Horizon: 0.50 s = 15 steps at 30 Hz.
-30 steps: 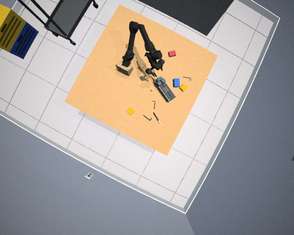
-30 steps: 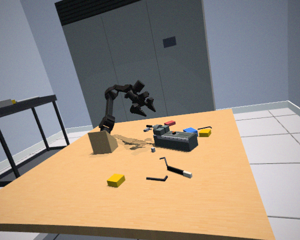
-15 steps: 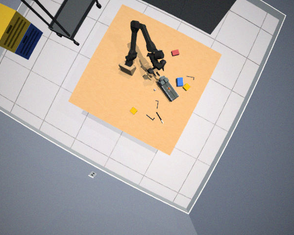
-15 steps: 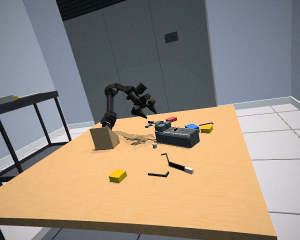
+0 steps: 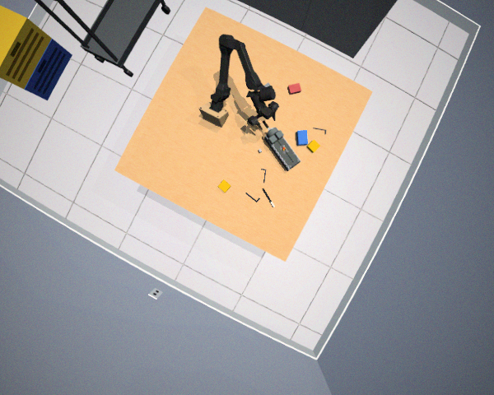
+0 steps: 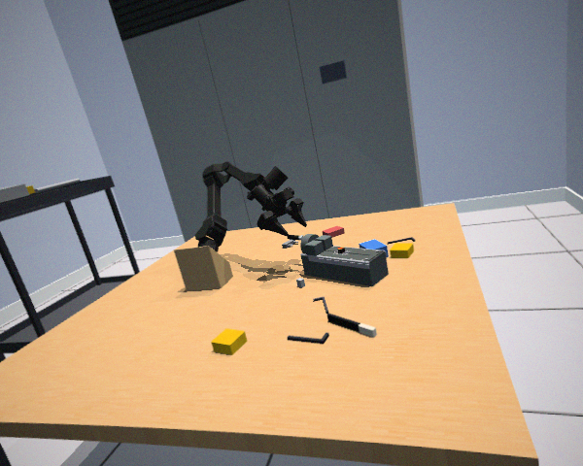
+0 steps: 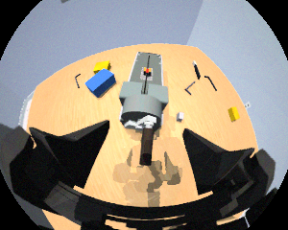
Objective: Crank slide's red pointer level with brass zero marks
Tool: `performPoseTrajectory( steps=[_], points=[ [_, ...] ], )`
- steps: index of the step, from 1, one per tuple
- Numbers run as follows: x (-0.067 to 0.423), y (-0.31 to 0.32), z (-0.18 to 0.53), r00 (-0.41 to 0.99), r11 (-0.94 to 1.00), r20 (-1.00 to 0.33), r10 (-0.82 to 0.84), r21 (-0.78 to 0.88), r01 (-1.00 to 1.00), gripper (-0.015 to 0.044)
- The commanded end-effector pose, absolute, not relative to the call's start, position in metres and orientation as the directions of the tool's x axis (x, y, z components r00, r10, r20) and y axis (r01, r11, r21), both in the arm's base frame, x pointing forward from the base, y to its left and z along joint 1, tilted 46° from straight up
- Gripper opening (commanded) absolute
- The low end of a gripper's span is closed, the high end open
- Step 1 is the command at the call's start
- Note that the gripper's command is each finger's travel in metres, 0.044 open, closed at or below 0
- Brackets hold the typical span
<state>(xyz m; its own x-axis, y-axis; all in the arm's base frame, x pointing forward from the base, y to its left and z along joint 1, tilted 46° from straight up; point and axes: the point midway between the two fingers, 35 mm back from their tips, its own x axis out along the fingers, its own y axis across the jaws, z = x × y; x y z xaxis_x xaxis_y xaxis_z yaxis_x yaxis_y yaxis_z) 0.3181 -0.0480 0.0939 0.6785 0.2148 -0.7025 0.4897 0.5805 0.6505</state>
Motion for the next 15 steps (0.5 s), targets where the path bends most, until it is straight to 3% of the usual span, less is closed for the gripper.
performPoseTrajectory(
  steps=[1,15],
  points=[
    [0.317,-0.043,0.086,0.669,0.577,-0.711,0.218,0.647,0.499,0.0440],
    [0.318,-0.027,0.070,0.670,0.576,-0.710,0.218,0.648,0.498,0.0440]
  ],
)
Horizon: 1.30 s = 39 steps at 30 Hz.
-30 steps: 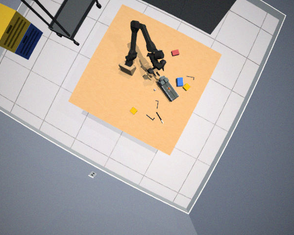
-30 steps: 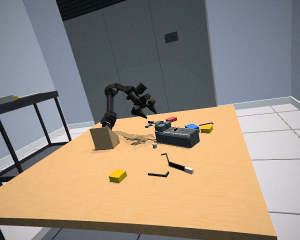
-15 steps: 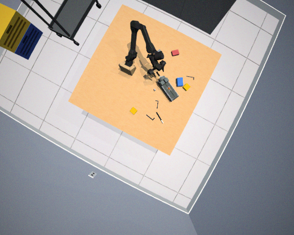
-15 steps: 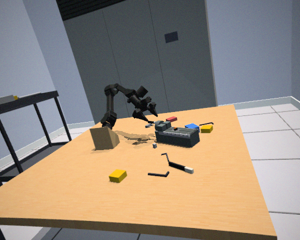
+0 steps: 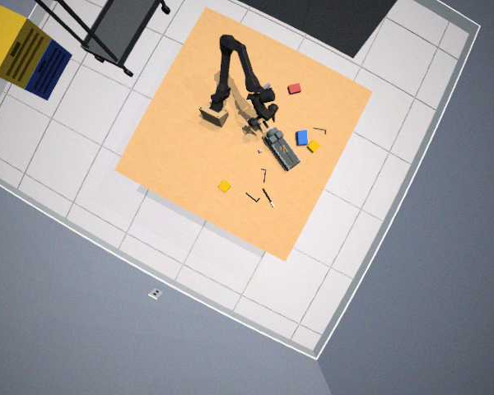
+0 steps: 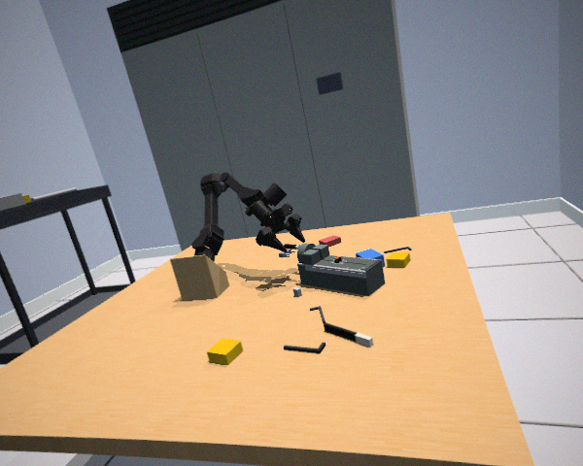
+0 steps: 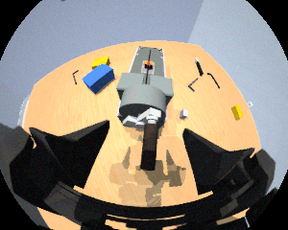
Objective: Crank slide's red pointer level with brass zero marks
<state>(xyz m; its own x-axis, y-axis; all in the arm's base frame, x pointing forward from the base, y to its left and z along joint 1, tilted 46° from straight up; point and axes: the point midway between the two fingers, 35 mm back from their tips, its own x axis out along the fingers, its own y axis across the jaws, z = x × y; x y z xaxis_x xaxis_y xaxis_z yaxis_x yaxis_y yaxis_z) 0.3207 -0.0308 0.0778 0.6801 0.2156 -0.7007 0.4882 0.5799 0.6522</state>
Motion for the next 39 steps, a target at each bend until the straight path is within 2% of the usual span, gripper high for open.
performPoseTrajectory(
  steps=[1,12,29,39],
  points=[
    [0.318,-0.026,0.069,0.670,0.576,-0.710,0.218,0.648,0.498,0.0440],
    [0.318,-0.015,0.060,0.671,0.575,-0.708,0.219,0.650,0.497,0.0440],
    [0.318,-0.015,0.060,0.671,0.575,-0.708,0.219,0.650,0.497,0.0000],
    [0.319,-0.015,0.061,0.671,0.575,-0.708,0.219,0.650,0.497,0.0000]
  ],
)
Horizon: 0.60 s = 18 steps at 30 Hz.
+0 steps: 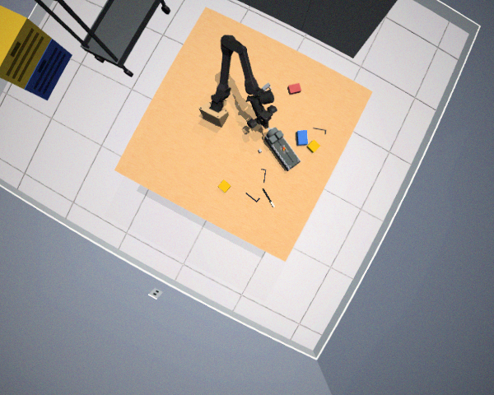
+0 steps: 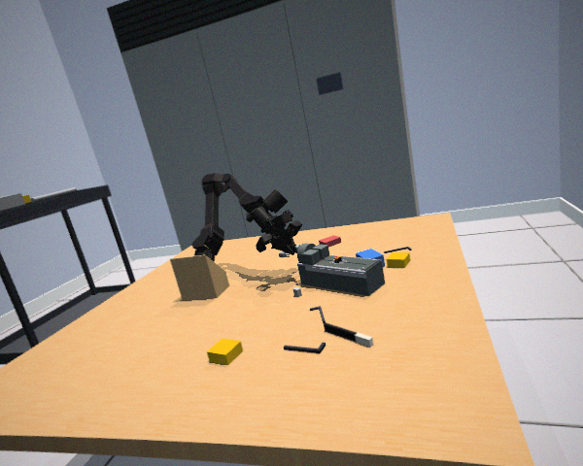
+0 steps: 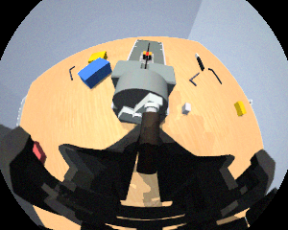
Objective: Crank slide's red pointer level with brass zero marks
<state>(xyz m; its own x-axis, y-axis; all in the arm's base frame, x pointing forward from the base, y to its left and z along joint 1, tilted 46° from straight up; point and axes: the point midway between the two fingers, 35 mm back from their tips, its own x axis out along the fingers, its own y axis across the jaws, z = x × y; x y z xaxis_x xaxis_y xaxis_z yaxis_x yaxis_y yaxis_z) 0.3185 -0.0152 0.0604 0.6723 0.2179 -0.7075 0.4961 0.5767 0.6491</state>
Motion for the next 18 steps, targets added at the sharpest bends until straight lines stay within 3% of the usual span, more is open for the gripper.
performPoseTrajectory(
  steps=[1,18],
  points=[
    [0.3189,-0.0151,0.0611,0.671,0.575,-0.708,0.219,0.650,0.497,0.0000],
    [0.3227,-0.0129,0.0697,0.672,0.575,-0.708,0.219,0.650,0.497,0.0000]
  ],
)
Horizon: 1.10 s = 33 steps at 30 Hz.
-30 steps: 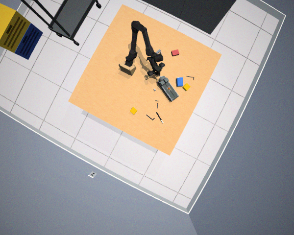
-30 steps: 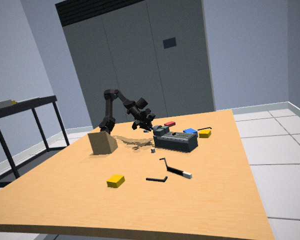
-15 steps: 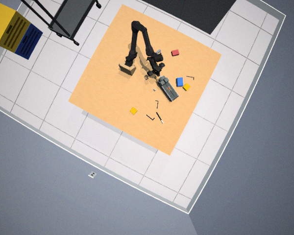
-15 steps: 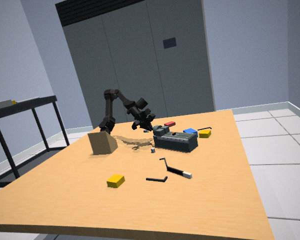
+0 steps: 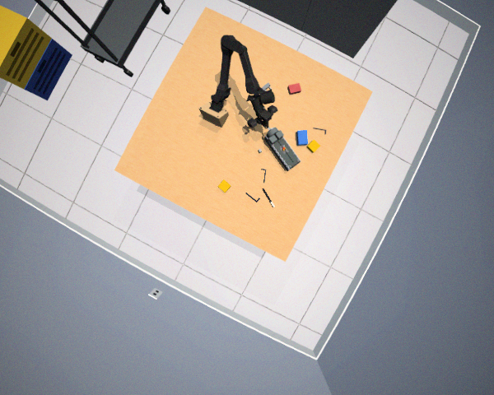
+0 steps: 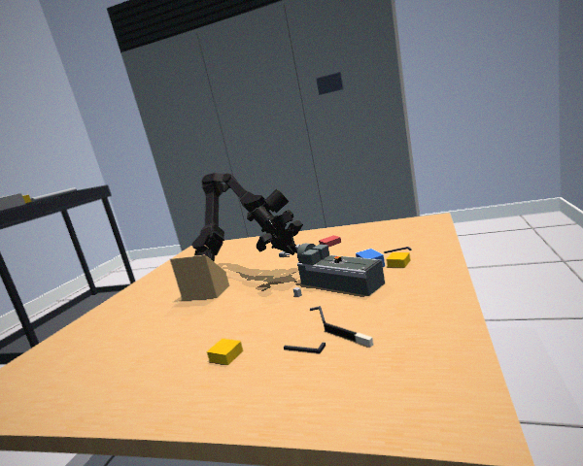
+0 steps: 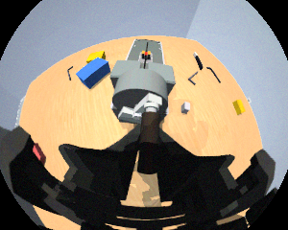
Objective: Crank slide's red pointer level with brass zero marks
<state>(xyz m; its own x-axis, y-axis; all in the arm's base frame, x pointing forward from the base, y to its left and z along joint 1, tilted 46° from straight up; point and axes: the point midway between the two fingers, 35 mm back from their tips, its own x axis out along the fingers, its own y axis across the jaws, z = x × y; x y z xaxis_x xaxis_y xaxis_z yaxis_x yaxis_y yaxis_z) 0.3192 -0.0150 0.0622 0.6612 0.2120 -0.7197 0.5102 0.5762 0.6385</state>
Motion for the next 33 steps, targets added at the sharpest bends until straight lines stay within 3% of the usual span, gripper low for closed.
performPoseTrajectory(
  steps=[1,33],
  points=[
    [0.3230,-0.0127,0.0703,0.672,0.575,-0.708,0.219,0.650,0.497,0.0000],
    [0.3249,-0.0107,0.0731,0.672,0.575,-0.708,0.220,0.650,0.497,0.0000]
  ],
)
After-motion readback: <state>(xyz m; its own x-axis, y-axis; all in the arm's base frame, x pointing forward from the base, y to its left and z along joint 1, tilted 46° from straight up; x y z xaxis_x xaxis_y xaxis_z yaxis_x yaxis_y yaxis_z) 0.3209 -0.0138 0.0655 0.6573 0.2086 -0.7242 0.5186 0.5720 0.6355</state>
